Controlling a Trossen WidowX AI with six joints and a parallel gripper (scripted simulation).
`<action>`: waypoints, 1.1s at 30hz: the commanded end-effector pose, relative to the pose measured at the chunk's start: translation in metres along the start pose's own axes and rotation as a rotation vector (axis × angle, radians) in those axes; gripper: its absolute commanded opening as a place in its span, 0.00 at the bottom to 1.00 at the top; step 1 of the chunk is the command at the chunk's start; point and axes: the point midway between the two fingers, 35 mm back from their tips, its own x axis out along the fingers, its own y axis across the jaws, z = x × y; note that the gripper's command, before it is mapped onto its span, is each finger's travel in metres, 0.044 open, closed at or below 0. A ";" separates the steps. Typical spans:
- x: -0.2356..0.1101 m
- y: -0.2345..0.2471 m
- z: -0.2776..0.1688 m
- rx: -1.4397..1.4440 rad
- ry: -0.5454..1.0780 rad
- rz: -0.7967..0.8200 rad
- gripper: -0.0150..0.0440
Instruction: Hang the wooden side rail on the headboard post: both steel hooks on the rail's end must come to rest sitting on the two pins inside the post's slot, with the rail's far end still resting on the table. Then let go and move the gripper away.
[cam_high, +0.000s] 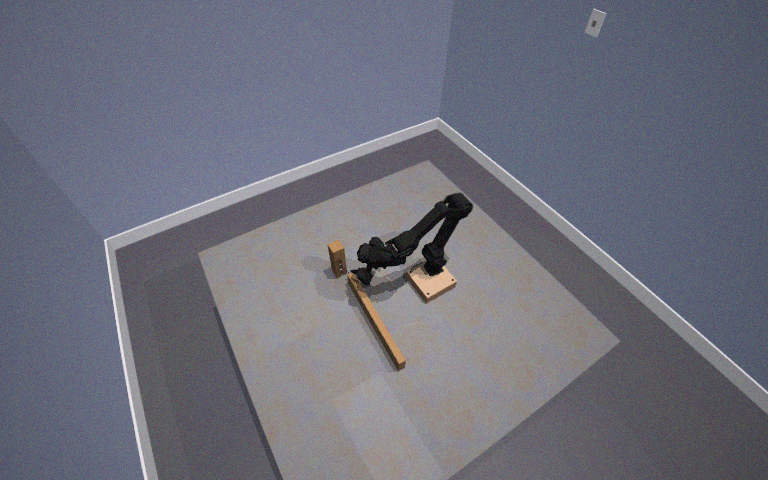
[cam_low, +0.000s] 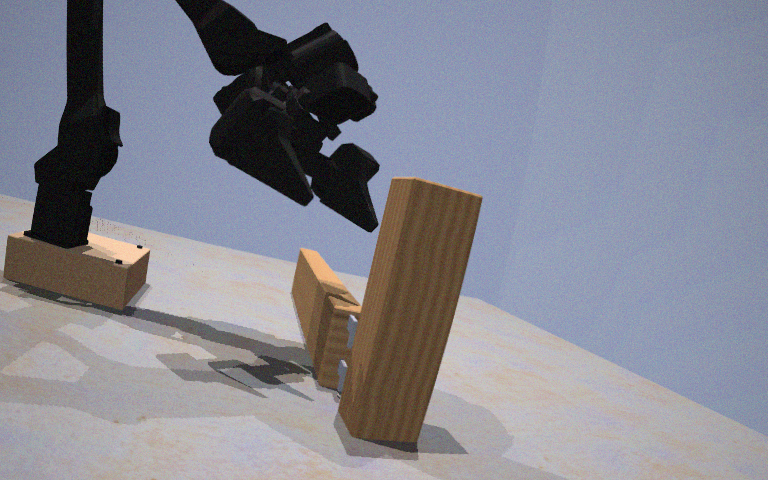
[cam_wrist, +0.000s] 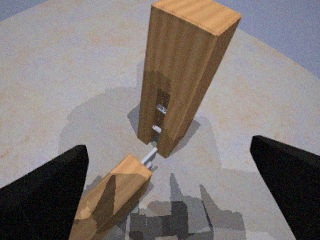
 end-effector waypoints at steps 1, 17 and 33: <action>-0.001 -0.002 -0.004 0.179 -0.020 -0.017 1.00; -0.001 -0.002 -0.004 0.179 -0.020 -0.017 1.00; 0.004 0.028 0.000 -0.543 0.204 0.112 1.00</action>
